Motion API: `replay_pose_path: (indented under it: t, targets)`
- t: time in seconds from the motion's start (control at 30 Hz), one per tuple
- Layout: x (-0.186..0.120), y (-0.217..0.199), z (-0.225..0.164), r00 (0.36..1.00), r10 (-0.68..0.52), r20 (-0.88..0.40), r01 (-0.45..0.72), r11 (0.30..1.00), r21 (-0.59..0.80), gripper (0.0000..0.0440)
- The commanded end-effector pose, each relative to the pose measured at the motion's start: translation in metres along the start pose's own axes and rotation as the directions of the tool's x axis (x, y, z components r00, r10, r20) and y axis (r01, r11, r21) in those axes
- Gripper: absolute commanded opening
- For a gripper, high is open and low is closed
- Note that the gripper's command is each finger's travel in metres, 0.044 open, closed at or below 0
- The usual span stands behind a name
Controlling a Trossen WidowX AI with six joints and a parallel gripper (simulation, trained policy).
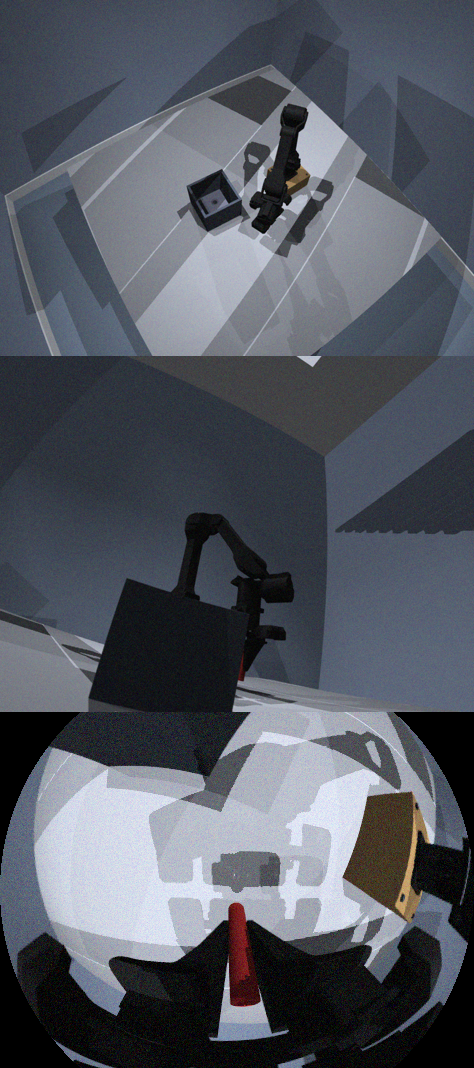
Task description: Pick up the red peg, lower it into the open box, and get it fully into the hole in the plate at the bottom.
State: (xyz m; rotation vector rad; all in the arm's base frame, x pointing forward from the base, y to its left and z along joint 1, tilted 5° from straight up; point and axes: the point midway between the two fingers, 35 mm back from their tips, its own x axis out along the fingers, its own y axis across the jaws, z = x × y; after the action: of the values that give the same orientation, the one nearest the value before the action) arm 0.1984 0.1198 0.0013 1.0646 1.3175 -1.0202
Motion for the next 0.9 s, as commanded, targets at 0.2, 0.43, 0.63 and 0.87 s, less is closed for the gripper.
replay_pose_path:
  t: [0.2,0.43,0.63,0.87]
  targets:
    - [-0.033,0.020,-0.002,0.994,0.101,-0.035,-0.100,0.995,0.018,0.0000]
    - [-0.062,0.035,0.003,0.984,0.173,-0.040,-0.172,0.985,0.010,0.0000]
    - [-0.087,0.047,0.014,0.974,0.224,-0.025,-0.224,0.975,-0.002,0.0000]
    - [-0.115,0.054,0.033,0.967,0.255,0.006,-0.255,0.967,-0.013,0.0000]
